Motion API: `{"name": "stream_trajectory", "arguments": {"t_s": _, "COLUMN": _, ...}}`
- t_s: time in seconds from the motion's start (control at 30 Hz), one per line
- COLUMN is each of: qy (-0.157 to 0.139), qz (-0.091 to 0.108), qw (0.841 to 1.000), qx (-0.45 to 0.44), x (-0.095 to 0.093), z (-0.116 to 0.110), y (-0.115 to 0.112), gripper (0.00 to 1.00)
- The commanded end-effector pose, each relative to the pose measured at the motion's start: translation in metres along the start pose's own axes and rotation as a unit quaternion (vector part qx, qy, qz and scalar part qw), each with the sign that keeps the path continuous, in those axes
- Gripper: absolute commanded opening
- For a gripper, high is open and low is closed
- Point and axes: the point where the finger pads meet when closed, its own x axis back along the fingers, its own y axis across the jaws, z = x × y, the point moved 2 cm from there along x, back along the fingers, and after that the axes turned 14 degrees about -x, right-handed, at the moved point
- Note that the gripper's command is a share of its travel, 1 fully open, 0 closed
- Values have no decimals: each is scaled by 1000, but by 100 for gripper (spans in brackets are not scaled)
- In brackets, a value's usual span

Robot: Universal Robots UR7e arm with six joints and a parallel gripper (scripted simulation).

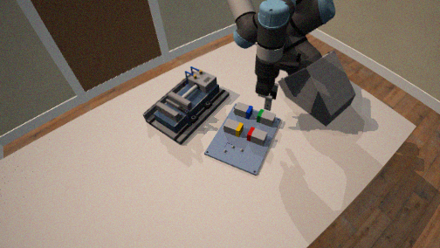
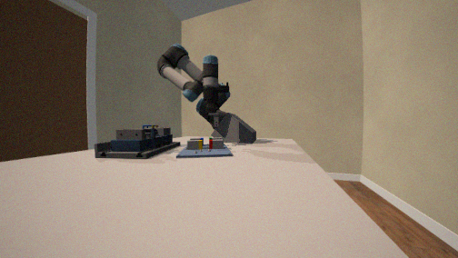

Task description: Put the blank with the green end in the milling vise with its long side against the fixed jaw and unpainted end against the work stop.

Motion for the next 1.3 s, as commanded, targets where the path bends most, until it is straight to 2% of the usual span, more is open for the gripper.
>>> {"name": "stream_trajectory", "arguments": {"t_s": 0.0, "qy": 1, "qz": -1, "qw": 1000, "qx": 0, "x": 5, "z": -1, "y": 2, "gripper": 100}}
{"name": "stream_trajectory", "arguments": {"t_s": 1.27, "qy": 1, "qz": -2, "qw": 1000, "qx": 0, "x": 15, "z": -2, "y": 5, "gripper": 100}}
